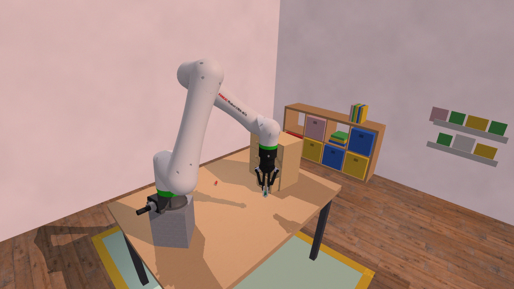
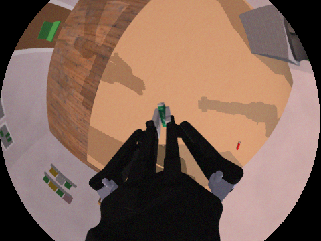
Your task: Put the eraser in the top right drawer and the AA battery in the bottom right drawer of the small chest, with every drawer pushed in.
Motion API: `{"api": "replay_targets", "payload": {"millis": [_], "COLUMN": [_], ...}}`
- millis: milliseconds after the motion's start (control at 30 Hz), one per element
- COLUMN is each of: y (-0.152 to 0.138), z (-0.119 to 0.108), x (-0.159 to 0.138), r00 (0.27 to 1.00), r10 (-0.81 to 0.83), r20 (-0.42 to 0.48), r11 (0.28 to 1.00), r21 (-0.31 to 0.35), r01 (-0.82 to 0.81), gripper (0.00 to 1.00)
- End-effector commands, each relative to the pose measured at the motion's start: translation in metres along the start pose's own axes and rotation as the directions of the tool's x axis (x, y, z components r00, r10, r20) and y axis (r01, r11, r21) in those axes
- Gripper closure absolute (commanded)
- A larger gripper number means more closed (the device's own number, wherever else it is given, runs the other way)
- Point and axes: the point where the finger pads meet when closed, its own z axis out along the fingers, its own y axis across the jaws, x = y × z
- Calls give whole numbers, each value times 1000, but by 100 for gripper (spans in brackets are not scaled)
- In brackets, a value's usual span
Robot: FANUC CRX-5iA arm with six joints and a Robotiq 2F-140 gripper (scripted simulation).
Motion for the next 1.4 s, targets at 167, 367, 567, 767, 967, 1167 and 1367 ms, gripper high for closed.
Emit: {"api": "replay_targets", "payload": {"millis": [167,367,567,767,967,1167,1367], "y": [25,44,58,78,100,113,118], "z": [-1,-1,-2,-2,-3,-4,-4], "x": [-39,-65,-81,-102,-122,-134,-138], "r00": [865,656,381,84,-243,-527,-636], "r10": [-502,-755,-924,-996,-970,-850,-772], "r20": [11,5,6,-1,-7,-8,-7], "r11": [865,656,381,84,-243,-527,-636], "r21": [3,6,9,9,8,12,17], "r01": [502,755,924,996,970,850,771], "gripper": [94,94,94,94,94,94,94]}}
